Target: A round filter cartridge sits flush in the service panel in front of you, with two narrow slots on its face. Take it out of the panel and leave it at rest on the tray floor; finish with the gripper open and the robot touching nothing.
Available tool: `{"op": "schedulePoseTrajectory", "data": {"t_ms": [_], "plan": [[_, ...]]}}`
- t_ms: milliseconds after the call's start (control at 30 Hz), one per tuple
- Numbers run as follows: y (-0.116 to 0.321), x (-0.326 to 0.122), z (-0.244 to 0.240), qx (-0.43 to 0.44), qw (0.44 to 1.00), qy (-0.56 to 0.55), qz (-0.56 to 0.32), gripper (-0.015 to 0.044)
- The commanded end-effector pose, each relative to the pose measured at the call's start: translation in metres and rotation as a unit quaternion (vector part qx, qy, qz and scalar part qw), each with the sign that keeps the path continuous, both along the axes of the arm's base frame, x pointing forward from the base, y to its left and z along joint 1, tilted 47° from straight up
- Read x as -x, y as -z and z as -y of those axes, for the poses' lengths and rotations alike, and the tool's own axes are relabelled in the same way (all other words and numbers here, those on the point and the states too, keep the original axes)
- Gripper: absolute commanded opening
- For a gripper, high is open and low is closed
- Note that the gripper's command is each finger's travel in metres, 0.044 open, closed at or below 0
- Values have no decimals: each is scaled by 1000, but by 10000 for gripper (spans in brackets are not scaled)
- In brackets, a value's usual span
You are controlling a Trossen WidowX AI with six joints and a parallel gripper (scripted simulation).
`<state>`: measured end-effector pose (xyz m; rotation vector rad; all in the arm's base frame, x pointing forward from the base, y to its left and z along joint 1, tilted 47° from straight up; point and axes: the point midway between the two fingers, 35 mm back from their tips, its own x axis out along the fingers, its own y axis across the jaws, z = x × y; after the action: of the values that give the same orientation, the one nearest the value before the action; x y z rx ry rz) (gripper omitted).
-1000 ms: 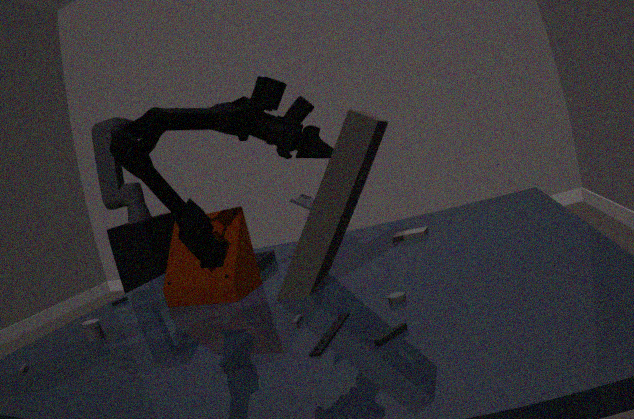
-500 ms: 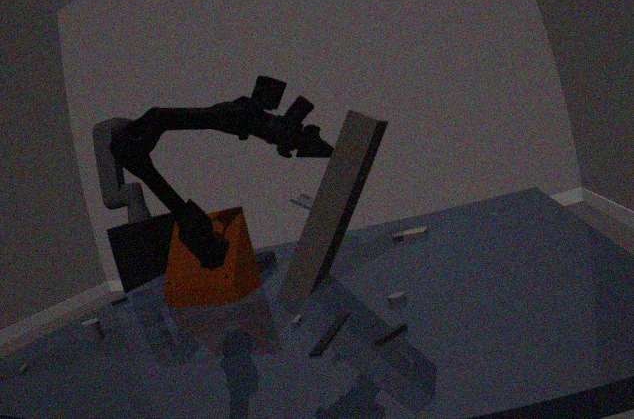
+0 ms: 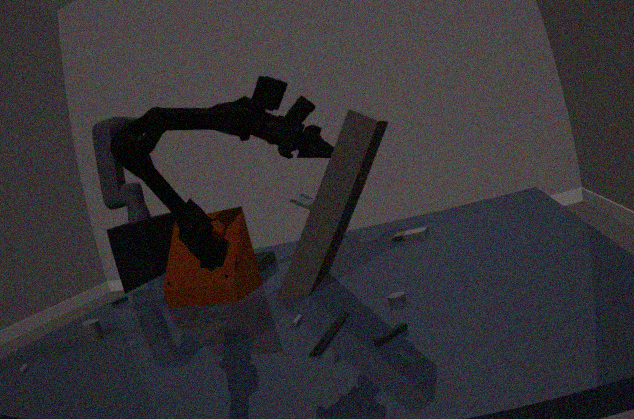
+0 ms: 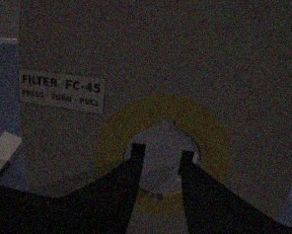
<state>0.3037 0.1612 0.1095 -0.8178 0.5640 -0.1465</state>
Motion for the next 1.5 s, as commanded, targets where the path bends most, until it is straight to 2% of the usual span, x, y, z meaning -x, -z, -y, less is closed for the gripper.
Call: {"op": "schedulePoseTrajectory", "data": {"t_ms": [0,1267,1467], "plan": [[1,0,0,2,1000,-2,-3,115],[8,-13,6,2,1000,-2,-2,115],[5,-11,3,2,1000,-3,3,75]]}}
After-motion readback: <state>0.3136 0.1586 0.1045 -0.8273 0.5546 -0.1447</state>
